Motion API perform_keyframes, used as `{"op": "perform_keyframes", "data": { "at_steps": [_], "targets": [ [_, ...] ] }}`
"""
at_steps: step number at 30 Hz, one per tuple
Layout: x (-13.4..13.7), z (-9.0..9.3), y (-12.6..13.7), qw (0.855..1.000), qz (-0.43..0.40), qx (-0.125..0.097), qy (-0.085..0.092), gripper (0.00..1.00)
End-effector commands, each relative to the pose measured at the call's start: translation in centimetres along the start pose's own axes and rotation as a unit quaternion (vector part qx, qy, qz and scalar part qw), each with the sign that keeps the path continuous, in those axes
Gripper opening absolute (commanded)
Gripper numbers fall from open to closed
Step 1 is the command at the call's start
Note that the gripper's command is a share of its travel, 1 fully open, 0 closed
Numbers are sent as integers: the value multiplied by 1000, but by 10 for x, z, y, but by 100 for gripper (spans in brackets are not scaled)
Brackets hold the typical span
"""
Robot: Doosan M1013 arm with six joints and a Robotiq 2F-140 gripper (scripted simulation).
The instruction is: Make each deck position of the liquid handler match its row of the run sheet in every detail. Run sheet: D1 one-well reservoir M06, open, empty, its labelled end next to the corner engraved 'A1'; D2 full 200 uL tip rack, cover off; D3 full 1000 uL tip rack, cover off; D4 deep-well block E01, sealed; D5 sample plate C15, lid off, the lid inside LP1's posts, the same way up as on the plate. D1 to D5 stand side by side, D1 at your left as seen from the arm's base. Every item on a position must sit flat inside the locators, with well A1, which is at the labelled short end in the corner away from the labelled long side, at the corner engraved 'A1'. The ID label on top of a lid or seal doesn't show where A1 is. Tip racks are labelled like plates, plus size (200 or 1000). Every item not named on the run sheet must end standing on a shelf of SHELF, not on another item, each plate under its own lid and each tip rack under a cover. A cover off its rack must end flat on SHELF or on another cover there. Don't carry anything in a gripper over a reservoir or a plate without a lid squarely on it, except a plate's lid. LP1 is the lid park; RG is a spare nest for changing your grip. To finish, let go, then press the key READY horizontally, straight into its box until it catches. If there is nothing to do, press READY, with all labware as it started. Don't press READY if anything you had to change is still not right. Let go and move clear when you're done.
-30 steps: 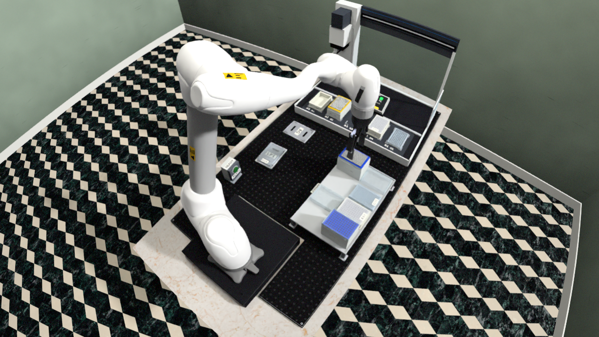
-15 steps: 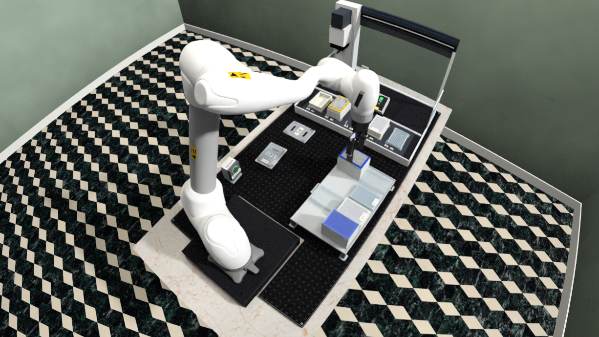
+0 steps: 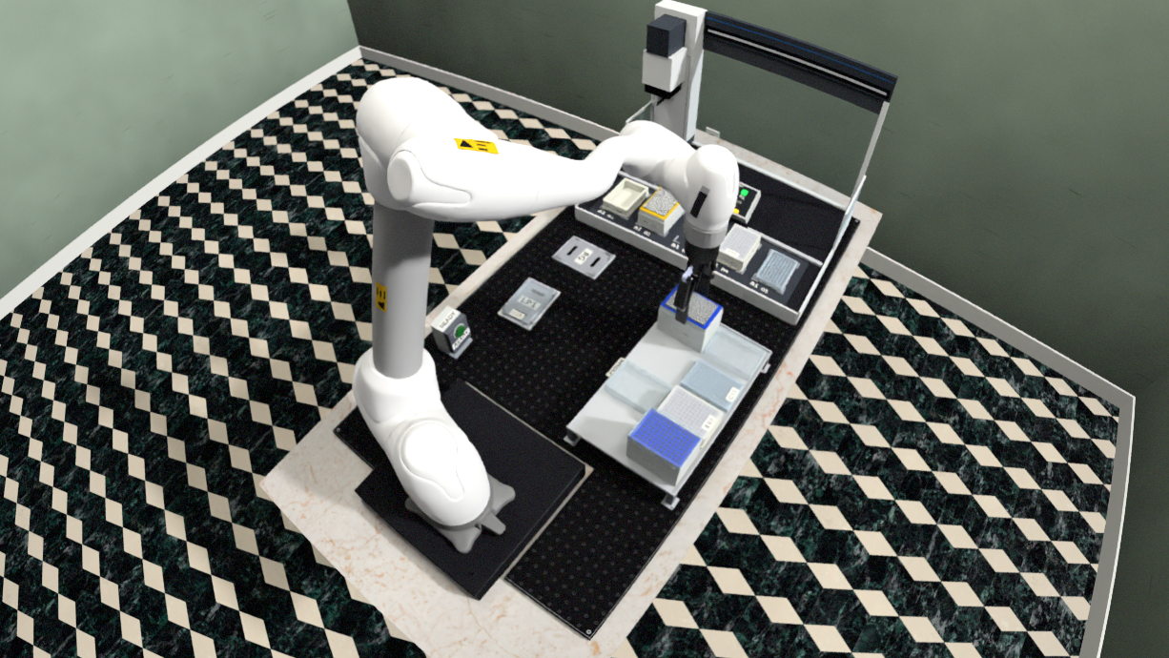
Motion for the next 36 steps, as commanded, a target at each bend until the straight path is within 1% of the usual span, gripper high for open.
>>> {"op": "perform_keyframes", "data": {
  "at_steps": [1,4,6,21,23,29,36],
  "targets": [
    [0,4,0,1000,0,0,-1,66],
    [0,9,0,1000,0,0,-1,66],
    [0,9,0,1000,0,0,-1,66],
    [0,34,0,1000,0,0,-1,66],
    [0,34,0,1000,0,0,-1,66],
    [0,44,0,1000,0,0,-1,66],
    [0,44,0,1000,0,0,-1,66]
  ]
}}
Point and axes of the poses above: the point where the finger pads meet when closed, its own z axis out along the fingers, its own x axis across the jaws, y = z × x, the point moved 5 cm from there along -z, back along the fingers, and after that the axes turned 13 degrees about -z, right-handed, at the moved point
